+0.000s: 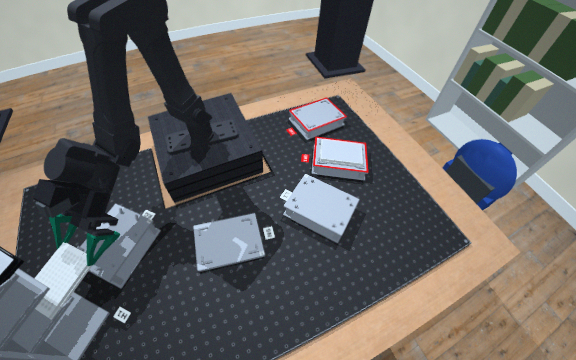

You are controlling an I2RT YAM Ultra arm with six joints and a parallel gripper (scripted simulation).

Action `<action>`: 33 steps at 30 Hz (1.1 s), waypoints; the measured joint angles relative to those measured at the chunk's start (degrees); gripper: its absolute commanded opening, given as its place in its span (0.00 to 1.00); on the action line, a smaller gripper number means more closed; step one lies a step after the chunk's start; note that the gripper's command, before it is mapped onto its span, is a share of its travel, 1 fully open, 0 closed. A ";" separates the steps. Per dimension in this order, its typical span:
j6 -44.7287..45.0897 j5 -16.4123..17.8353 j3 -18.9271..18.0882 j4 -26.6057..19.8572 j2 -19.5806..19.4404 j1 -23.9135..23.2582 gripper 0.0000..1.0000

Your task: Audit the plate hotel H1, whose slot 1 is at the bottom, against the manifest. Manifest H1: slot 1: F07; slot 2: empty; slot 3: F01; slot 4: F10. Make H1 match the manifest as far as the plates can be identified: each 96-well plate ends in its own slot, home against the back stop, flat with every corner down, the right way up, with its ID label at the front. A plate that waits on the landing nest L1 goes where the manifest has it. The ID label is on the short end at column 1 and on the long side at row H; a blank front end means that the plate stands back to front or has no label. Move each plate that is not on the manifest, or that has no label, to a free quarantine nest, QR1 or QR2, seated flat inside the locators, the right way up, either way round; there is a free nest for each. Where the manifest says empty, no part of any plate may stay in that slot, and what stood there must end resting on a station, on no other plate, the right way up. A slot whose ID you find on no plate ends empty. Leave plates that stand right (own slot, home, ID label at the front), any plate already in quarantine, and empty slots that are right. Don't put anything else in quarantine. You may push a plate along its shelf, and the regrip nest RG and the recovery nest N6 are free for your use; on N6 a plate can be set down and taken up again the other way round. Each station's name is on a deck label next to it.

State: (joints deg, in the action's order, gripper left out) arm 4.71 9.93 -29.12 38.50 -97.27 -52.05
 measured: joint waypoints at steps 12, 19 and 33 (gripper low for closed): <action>-0.07 -0.02 -0.37 0.20 -0.20 -0.02 0.86; -0.07 -0.02 -0.37 0.33 -0.31 -0.02 0.86; -0.09 -0.13 -0.59 0.85 -1.25 0.11 0.86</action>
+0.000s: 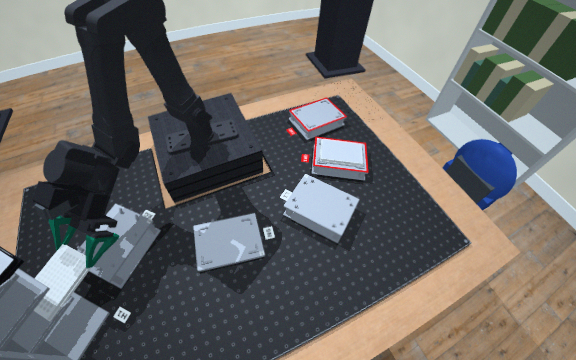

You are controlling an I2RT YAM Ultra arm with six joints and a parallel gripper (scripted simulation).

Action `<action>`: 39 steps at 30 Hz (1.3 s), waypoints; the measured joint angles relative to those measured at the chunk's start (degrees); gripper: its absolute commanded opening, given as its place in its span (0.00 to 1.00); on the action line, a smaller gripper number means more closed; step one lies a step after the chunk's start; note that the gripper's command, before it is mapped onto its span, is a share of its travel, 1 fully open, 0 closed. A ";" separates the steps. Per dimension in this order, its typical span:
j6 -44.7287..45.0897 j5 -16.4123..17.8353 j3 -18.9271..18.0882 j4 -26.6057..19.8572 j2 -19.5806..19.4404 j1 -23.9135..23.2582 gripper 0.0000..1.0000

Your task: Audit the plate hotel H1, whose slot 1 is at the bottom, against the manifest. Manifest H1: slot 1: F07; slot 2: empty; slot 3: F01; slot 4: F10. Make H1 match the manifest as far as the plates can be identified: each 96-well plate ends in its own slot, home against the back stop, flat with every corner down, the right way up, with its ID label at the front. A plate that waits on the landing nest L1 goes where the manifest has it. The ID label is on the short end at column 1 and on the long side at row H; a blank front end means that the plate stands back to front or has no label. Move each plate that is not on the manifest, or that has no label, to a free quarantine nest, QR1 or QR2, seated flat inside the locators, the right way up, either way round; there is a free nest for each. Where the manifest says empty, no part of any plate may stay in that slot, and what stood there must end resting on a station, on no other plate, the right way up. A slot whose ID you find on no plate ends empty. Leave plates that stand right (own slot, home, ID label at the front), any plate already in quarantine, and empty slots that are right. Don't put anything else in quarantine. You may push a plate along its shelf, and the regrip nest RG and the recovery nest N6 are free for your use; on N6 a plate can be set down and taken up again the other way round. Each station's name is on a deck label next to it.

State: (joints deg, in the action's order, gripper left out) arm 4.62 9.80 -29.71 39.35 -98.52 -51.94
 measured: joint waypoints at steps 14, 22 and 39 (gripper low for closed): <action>-0.09 -0.24 -1.33 1.25 -2.14 0.28 0.86; -0.17 -0.39 -2.34 2.10 -3.50 0.48 0.86; -0.39 -0.59 -4.33 3.21 -5.95 0.79 0.86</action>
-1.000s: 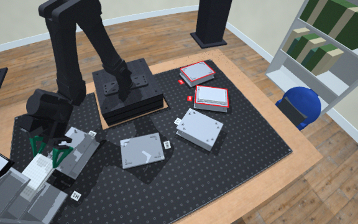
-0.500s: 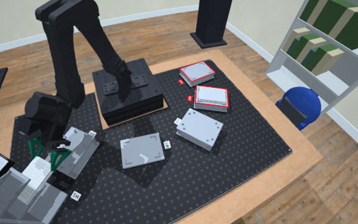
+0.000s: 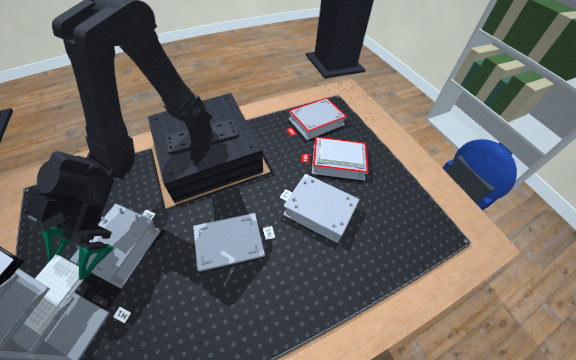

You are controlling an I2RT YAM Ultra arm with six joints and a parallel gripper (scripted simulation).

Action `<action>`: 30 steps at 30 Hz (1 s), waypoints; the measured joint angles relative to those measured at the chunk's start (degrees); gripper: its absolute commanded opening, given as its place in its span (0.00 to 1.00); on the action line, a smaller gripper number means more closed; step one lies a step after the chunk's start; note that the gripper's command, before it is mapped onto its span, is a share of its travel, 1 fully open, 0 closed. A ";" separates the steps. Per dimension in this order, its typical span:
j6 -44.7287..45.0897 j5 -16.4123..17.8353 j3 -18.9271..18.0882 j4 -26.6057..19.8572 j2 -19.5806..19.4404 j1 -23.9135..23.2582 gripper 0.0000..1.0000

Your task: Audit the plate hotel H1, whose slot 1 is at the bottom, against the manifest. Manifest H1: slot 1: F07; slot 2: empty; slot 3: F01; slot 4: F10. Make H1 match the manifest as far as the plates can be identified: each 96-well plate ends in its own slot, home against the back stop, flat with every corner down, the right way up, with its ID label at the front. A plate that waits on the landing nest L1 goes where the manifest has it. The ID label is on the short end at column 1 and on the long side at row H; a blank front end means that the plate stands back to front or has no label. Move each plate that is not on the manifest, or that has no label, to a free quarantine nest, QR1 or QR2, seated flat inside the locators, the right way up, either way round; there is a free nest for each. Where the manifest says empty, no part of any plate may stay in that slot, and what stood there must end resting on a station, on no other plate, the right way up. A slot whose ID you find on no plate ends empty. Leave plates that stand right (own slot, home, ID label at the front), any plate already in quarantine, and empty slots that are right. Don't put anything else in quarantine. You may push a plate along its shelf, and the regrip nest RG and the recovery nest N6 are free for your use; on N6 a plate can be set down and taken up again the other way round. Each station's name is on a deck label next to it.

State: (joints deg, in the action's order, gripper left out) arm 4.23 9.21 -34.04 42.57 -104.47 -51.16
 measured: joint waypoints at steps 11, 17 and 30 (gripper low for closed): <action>-0.02 -0.09 -0.07 0.15 -0.39 0.00 1.00; -0.02 -0.09 -0.07 0.15 -0.42 0.00 1.00; -0.02 0.00 2.10 -0.33 1.46 -0.35 1.00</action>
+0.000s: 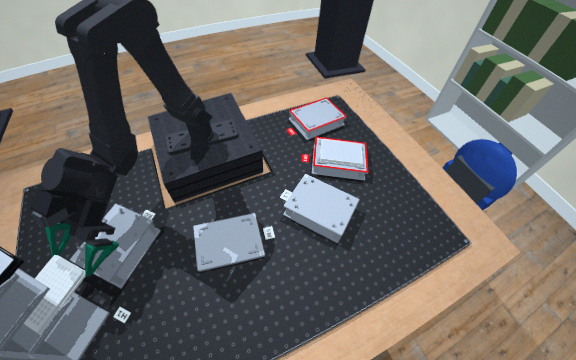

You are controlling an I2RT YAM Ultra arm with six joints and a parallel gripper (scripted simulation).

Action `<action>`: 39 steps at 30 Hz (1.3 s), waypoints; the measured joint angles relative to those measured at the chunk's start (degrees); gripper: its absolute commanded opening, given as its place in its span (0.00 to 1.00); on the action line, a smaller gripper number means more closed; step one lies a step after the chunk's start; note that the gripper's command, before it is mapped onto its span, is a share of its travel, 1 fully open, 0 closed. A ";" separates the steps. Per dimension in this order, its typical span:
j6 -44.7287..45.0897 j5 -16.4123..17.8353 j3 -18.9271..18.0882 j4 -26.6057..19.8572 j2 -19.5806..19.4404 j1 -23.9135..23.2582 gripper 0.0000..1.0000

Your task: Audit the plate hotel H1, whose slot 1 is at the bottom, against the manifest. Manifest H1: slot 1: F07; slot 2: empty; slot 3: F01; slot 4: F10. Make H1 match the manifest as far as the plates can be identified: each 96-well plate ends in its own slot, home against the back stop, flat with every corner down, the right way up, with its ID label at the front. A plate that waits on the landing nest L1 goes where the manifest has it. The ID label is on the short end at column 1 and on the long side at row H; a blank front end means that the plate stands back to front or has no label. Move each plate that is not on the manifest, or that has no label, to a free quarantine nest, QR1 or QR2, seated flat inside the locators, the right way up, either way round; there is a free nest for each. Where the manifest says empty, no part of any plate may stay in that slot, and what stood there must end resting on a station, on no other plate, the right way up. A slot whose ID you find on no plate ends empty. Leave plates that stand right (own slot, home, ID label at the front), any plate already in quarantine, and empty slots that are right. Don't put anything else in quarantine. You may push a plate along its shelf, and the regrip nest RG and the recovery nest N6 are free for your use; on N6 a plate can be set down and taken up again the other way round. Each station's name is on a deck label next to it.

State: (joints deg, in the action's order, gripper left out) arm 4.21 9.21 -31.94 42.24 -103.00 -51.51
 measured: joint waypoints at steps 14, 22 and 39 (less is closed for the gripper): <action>0.26 0.61 4.57 0.74 3.28 -0.81 1.00; 0.52 1.09 7.56 1.29 5.53 -1.40 1.00; 1.14 2.19 13.03 2.21 10.12 -2.69 1.00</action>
State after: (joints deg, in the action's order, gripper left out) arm 5.34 11.40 -18.92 44.45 -92.88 -54.19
